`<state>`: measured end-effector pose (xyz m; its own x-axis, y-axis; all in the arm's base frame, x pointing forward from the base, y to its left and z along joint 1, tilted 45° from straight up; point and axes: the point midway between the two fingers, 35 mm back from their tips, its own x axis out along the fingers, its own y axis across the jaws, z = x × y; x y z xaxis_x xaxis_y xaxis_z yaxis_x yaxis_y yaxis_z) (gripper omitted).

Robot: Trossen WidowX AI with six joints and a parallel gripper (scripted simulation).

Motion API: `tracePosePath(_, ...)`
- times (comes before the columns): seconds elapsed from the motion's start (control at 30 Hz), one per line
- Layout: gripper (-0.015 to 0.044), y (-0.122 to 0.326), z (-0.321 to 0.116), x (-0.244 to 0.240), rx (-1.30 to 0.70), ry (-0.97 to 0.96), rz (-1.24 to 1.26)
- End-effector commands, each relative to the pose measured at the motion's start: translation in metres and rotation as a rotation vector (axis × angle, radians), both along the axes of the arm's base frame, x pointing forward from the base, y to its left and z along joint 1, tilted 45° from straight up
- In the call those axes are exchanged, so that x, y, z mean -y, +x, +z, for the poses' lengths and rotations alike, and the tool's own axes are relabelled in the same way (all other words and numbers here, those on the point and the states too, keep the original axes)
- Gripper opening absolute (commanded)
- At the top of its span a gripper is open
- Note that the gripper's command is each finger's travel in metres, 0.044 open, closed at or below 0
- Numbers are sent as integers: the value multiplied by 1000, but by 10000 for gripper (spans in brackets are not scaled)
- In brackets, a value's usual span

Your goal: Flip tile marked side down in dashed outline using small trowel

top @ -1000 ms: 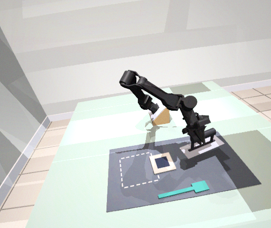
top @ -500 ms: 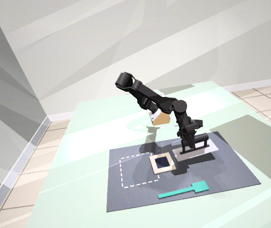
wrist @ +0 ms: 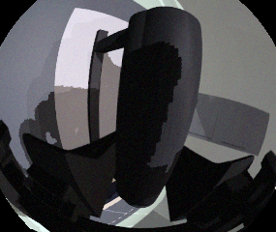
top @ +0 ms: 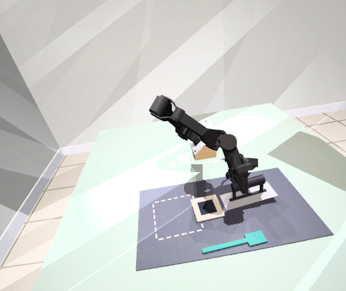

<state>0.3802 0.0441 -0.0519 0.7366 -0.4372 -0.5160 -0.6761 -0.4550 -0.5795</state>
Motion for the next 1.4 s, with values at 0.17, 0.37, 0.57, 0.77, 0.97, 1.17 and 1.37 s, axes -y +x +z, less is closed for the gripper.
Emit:
tracePosePath(0.17, 0, 0, -4, 4, 2, 5, 10)
tracePosePath(0.37, 0, 0, 3, 11, 1, 6, 10)
tracePosePath(0.57, 0, 1, 10, 18, 1, 6, 10)
tracePosePath(0.77, 0, 1, 17, 25, 1, 5, 10)
tracePosePath(0.97, 0, 0, 23, 32, 1, 4, 10)
tracePosePath(1.17, 0, 0, 30, 39, 1, 3, 10)
tracePosePath(1.37, 0, 0, 32, 37, 1, -25, 11)
